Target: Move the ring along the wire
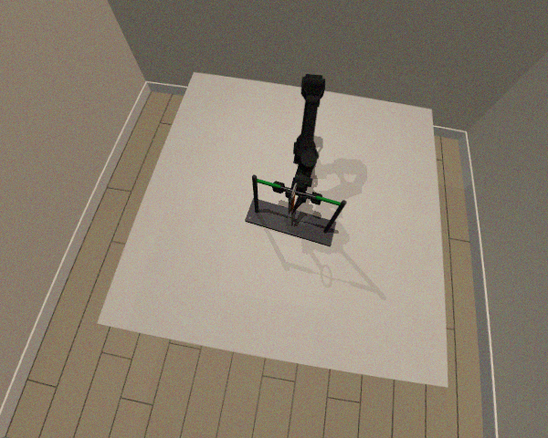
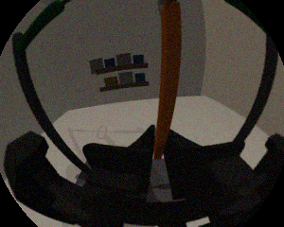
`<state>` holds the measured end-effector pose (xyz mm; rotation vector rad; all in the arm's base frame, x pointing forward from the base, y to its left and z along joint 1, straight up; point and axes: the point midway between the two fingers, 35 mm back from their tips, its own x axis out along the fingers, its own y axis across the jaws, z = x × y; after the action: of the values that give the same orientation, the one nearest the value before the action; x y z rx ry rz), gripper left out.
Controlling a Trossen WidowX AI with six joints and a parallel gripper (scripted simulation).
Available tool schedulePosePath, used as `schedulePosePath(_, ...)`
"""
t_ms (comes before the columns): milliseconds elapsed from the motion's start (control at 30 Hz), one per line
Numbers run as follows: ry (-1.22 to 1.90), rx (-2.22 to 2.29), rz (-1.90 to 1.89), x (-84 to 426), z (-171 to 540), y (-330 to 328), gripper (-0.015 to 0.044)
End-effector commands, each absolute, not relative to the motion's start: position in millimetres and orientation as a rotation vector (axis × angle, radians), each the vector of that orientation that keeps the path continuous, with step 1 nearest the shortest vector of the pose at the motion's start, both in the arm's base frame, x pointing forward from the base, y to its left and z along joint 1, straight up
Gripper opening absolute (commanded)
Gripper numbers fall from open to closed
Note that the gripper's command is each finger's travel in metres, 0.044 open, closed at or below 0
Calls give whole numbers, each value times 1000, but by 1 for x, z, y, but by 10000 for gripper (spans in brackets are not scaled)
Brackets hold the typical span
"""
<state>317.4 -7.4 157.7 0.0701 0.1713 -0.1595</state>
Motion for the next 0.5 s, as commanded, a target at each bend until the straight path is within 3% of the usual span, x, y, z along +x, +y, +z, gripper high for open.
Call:
schedulePosePath(0,164,67,-159,320,162,-5,-150)
schedulePosePath(467,170,-24,-94,320,162,-1,-150)
